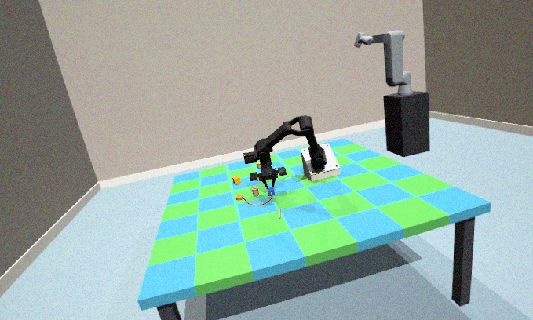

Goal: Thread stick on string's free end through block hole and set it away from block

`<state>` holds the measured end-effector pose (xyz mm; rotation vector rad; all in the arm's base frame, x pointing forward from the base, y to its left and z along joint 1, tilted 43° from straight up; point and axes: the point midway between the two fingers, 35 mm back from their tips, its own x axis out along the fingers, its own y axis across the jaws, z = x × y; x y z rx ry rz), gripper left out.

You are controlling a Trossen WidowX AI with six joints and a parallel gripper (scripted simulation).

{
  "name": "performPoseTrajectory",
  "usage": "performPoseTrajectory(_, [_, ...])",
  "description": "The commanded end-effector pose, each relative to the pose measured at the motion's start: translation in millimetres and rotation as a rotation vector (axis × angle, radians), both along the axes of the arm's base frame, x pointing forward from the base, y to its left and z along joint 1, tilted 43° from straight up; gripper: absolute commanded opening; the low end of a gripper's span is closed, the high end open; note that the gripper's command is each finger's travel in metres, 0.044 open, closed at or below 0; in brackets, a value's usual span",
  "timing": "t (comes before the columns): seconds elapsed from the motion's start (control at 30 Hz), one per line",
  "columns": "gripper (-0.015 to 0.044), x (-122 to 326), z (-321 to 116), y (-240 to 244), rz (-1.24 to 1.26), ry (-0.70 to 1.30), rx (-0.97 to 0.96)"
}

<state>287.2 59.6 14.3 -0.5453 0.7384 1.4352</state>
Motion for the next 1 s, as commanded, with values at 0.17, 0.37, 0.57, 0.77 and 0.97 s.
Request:
performPoseTrajectory(0.17, [0.0096, -1.4, -4.0, 4.5, 0.002, 0.002, 0.001])
performPoseTrajectory(0.37, [0.0000, -1.4, -4.0, 4.5, 0.002, 0.002, 0.001])
performPoseTrajectory(0.57, [0.0000, -1.5, -4.3, 4.5, 0.001, 0.002, 0.007])
performPoseTrajectory(0.77, [0.0000, -1.9, -6.2, 5.7, -0.014, 0.006, 0.073])
performPoseTrajectory(0.97, [0.0000, -2.0, -7.8, 3.4, -0.012, 0.006, 0.073])
